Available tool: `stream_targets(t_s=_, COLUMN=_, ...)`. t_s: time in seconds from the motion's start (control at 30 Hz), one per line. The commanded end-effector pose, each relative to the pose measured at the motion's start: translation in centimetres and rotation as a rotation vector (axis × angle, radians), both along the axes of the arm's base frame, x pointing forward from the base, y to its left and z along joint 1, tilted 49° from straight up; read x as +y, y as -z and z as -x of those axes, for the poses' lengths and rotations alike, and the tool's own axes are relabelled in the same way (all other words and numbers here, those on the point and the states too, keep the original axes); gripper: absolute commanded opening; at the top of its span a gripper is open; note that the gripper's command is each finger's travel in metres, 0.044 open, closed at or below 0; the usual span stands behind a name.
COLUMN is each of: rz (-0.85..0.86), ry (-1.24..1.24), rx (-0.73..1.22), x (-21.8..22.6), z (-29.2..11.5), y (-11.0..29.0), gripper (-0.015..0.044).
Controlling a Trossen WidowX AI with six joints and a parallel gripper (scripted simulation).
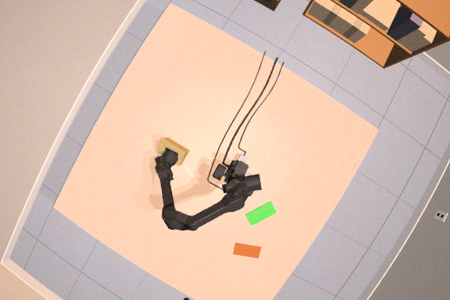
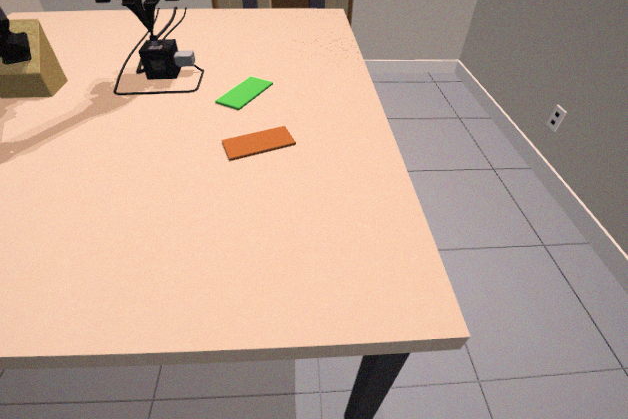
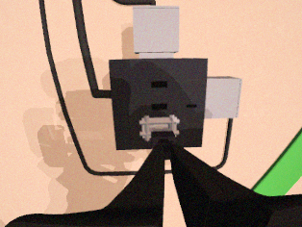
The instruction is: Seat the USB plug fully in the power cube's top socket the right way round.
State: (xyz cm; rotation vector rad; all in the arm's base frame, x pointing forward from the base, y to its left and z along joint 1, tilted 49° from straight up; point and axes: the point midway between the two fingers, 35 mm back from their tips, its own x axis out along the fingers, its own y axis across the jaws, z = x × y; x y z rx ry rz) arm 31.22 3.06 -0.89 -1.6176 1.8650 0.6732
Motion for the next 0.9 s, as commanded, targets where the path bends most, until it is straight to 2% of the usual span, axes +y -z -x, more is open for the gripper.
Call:
stream_targets(t_s=0.0, rz=-0.004, ry=0.0, rx=0.001, x=0.0, z=0.02, y=0.06, gripper=0.0)
stream_targets(t_s=0.87, rz=-0.004, ry=0.0, rx=0.001, x=-0.24, z=0.06, y=0.26, gripper=0.0)
